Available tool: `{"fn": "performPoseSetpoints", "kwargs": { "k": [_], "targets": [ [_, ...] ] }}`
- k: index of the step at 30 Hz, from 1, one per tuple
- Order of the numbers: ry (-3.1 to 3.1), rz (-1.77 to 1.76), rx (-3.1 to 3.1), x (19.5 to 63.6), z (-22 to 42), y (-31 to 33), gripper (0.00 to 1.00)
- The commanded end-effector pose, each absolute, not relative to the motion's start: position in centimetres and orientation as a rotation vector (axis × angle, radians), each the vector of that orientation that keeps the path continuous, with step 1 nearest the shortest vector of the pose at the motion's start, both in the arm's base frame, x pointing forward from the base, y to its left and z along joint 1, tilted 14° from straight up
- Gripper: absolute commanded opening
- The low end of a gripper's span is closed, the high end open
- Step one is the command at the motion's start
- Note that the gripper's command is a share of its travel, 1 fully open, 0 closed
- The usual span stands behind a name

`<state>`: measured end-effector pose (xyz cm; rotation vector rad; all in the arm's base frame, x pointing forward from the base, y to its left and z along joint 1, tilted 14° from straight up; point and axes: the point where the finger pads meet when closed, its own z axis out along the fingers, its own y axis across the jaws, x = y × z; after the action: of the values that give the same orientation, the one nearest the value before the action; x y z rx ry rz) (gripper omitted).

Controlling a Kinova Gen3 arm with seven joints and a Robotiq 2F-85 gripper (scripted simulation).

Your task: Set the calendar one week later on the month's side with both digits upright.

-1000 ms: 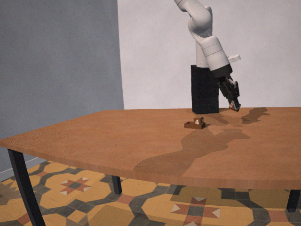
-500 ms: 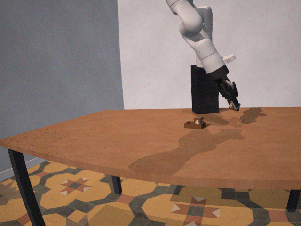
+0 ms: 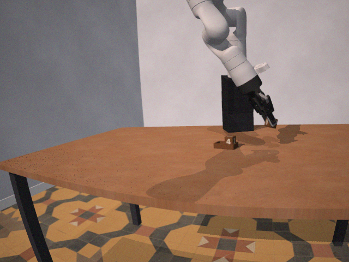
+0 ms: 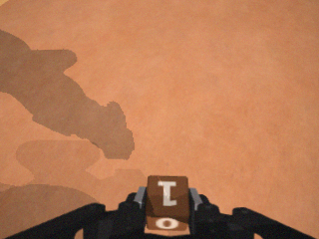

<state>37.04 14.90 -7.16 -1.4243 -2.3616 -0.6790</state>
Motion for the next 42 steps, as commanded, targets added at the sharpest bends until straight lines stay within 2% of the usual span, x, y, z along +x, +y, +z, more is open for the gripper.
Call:
{"fn": "performPoseSetpoints", "kwargs": {
  "k": [1, 42],
  "targets": [
    [-2.36, -0.682, -1.426, 37.13, -7.13, 14.82, 0.26],
    [-2.175, -0.809, -1.269, 37.41, -7.32, 14.78, 0.26]
  ]
}}
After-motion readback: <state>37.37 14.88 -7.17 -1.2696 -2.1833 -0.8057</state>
